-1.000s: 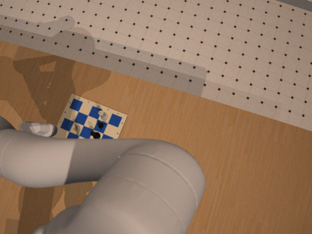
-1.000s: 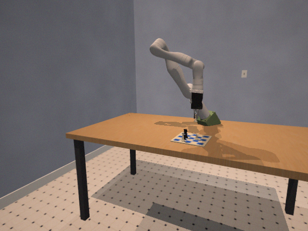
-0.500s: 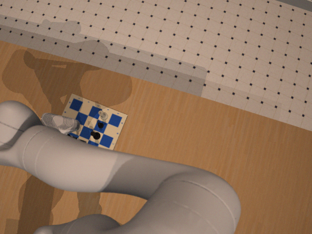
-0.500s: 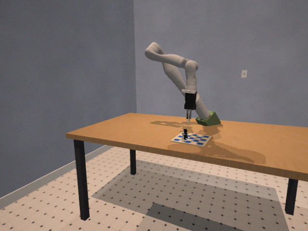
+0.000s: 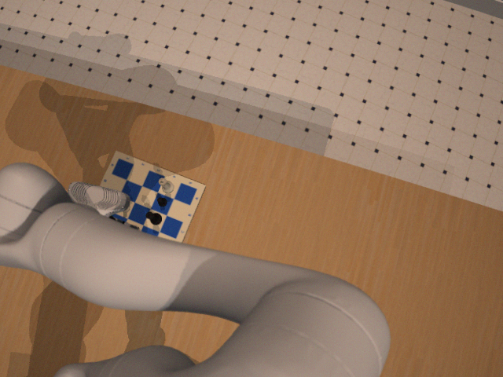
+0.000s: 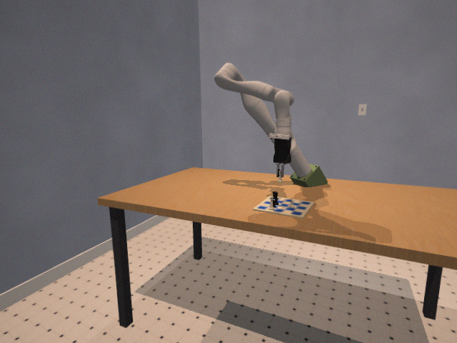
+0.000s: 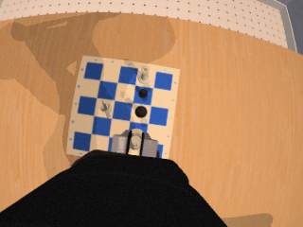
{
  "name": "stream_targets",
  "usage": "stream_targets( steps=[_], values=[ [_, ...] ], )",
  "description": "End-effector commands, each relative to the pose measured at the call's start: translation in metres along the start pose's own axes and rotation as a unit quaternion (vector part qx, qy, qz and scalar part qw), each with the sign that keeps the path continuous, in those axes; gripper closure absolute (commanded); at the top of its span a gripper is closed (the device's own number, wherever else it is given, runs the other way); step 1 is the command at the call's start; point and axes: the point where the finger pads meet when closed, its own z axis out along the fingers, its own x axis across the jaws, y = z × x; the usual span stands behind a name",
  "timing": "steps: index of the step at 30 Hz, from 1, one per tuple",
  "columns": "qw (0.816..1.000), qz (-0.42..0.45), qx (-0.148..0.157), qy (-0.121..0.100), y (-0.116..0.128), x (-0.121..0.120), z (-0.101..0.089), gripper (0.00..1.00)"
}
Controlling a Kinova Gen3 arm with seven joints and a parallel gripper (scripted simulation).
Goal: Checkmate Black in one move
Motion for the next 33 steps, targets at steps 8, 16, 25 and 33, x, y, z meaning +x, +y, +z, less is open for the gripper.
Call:
stream_targets(
  steps=[8, 16, 25, 33],
  values=[
    [1.0, 0.0, 0.0, 0.002, 0.0, 0.001, 0.013, 1.0],
    [1.0, 0.0, 0.0, 0.002, 0.0, 0.001, 0.036, 1.0],
    [1.0, 0.0, 0.0, 0.002, 0.0, 0.001, 0.057, 1.0],
    [1.0, 0.0, 0.0, 0.002, 0.0, 0.001, 0.077, 1.0]
  ],
)
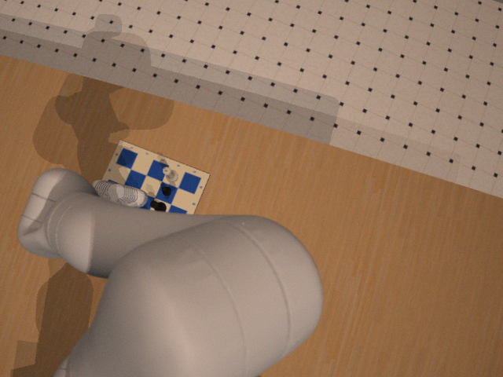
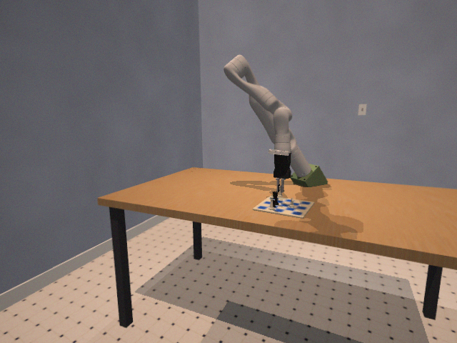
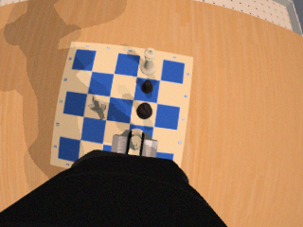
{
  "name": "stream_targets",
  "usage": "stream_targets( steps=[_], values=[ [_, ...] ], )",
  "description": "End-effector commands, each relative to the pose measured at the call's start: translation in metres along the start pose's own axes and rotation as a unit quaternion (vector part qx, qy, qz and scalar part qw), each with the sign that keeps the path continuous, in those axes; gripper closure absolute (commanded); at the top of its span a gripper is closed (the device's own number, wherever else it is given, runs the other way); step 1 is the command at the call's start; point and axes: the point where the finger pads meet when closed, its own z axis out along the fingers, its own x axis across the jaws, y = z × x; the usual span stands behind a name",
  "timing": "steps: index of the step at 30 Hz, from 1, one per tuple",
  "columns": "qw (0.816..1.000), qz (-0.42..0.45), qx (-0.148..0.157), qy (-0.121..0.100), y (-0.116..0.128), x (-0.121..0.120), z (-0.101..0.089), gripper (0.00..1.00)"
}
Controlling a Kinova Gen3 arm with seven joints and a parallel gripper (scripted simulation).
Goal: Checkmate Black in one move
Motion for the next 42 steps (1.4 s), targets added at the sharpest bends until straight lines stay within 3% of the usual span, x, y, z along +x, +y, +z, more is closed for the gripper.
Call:
stream_targets(
  steps=[1, 15, 42],
  values=[
    [1.0, -0.001, -0.002, 0.011, 0.002, 0.005, 0.009, 1.0],
    [1.0, -0.001, -0.002, 0.011, 0.002, 0.005, 0.022, 1.0],
    [1.0, -0.002, -0.003, 0.011, 0.002, 0.005, 0.023, 1.0]
  ],
)
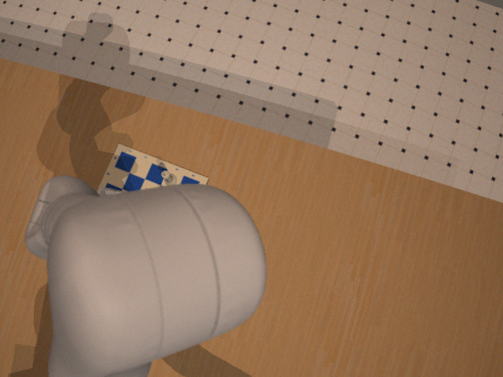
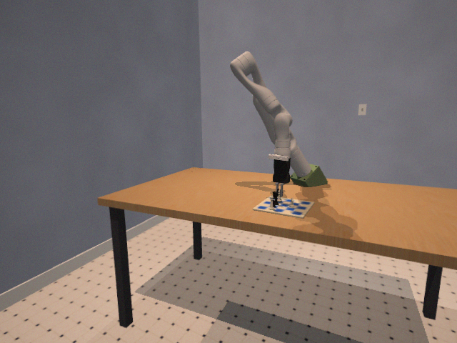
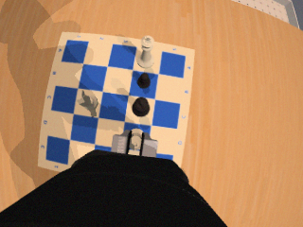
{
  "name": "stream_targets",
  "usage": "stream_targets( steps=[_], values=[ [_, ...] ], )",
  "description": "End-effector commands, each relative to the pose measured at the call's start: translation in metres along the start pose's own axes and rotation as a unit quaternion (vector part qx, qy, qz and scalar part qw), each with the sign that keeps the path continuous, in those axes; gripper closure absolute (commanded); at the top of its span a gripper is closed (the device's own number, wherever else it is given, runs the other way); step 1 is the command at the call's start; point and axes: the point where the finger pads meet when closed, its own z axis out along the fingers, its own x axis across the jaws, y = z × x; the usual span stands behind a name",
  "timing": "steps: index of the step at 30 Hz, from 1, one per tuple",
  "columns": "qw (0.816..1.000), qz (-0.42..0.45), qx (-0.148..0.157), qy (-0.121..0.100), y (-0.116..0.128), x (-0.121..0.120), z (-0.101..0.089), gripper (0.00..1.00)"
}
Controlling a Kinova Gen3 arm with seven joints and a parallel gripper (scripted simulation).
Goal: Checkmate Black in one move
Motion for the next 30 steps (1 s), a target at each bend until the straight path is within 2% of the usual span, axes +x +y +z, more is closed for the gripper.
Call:
stream_targets(
  steps=[1, 30],
  values=[
    [1.0, 0.0, 0.0, 0.0, -0.0002, -0.0003, -0.0002, 1.0],
    [1.0, 0.0, 0.0, 0.0, -0.0002, -0.0003, 0.0031, 1.0]
  ],
)
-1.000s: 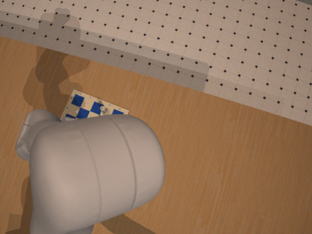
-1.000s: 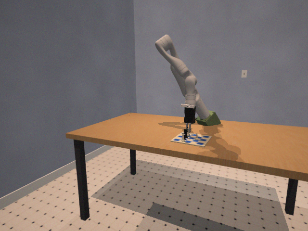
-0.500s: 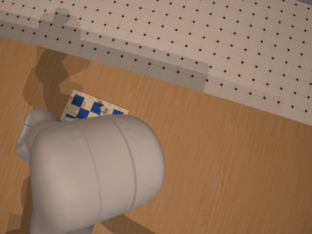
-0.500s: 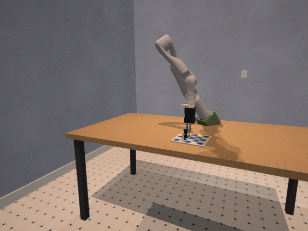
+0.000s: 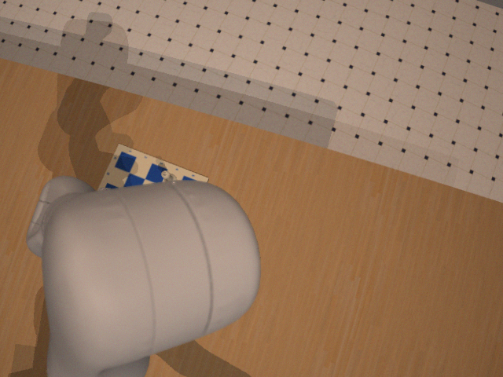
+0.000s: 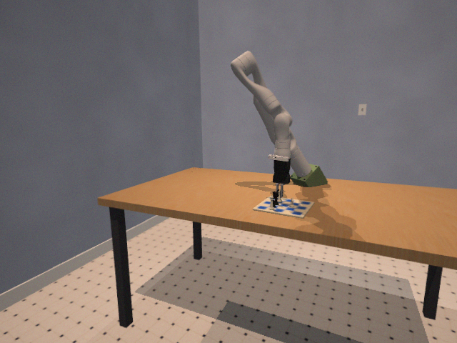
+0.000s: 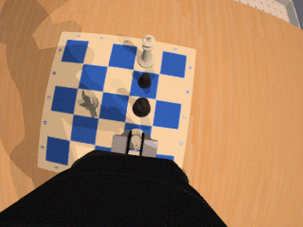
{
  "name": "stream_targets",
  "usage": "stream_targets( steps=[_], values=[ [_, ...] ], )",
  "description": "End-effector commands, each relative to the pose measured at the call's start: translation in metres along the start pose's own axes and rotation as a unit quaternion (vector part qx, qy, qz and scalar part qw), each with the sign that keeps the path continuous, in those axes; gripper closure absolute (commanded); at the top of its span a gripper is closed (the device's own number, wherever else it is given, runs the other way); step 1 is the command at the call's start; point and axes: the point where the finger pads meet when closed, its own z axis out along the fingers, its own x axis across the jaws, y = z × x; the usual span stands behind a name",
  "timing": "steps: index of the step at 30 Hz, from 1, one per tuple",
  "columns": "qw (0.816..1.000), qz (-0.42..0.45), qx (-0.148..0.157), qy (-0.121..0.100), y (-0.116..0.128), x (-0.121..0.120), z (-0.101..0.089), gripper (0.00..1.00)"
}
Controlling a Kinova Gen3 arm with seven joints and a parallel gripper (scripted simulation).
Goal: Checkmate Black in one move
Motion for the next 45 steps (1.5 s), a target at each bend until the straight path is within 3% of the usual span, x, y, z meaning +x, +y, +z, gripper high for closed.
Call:
stream_targets(
  steps=[1, 44, 45],
  values=[
    [1.0, 0.0, 0.0, 0.001, 0.0002, 0.0006, 0.0009, 1.0],
    [1.0, 0.0, 0.0, 0.001, 0.0003, 0.0006, 0.0015, 1.0],
    [1.0, 0.0, 0.0, 0.001, 0.0003, 0.0006, 0.0015, 0.84]
  ],
)
